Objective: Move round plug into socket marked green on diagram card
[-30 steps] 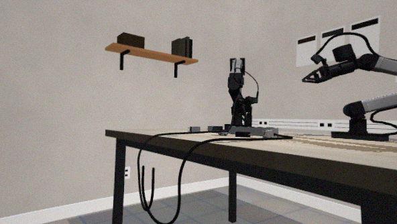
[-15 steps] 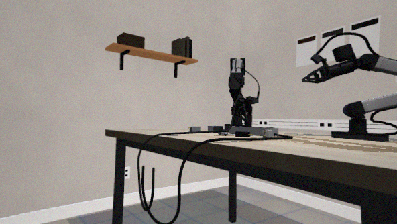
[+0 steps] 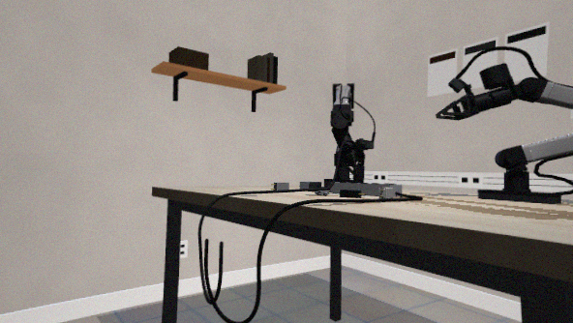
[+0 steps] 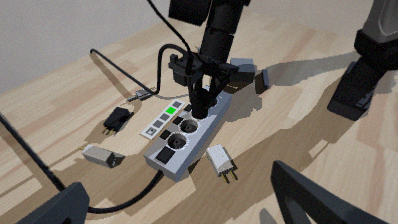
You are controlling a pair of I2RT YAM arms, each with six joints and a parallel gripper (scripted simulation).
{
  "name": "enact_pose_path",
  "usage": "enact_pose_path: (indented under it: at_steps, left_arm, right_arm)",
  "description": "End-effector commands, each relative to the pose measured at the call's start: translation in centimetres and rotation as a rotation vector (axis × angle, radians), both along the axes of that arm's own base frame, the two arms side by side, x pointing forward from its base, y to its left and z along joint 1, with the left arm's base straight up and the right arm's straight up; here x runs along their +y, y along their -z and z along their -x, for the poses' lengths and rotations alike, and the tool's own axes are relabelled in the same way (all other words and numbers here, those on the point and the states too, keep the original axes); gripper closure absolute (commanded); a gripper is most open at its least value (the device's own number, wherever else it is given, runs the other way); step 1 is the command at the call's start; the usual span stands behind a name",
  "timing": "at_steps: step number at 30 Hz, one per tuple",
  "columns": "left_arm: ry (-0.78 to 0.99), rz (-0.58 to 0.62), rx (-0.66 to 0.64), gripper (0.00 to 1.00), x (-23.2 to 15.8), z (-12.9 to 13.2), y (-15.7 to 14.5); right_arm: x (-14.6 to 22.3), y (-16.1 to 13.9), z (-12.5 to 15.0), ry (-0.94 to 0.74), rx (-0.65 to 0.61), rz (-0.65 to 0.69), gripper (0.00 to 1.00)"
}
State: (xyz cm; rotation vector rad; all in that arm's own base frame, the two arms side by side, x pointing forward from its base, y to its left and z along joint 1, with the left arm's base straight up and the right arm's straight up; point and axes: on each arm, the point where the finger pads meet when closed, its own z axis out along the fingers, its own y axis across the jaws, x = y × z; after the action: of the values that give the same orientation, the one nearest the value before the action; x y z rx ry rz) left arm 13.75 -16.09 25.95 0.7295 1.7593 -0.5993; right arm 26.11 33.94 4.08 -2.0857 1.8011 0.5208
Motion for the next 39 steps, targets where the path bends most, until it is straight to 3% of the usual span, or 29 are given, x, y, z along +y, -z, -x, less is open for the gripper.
enact_pose_path:
  at_steps: [1,9,13,23,34,39]
  left_arm:
    - [-0.005,-0.006,0.017,0.0,0.0,0.1,0.4]
    - [-0.005,-0.006,0.017,0.0,0.0,0.1,0.4]
    - [-0.005,-0.006,0.017,0.0,0.0,0.1,0.4]
    - [-0.005,-0.006,0.017,0.0,0.0,0.1,0.4]
    - [-0.005,-0.006,0.017,0.0,0.0,0.1,0.4]
    - [-0.005,-0.006,0.017,0.0,0.0,0.1,0.4]
  right_arm:
    - [0.7,-1.4,-1.5,0.017,-0.019,-0.061,0.67]
    - [0.4,-0.7,-0.2,0.025,-0.113,0.039,0.67]
    - [-0.2,0.5,0.4,0.026,-0.101,0.091,0.67]
    - [-2.5,3.5,-0.2,0.02,0.134,0.034,0.67]
    - [-3.0,5.5,2.1,0.044,-0.049,0.228,0.67]
    - [-3.3,6.7,1.5,0.034,0.031,0.178,0.67]
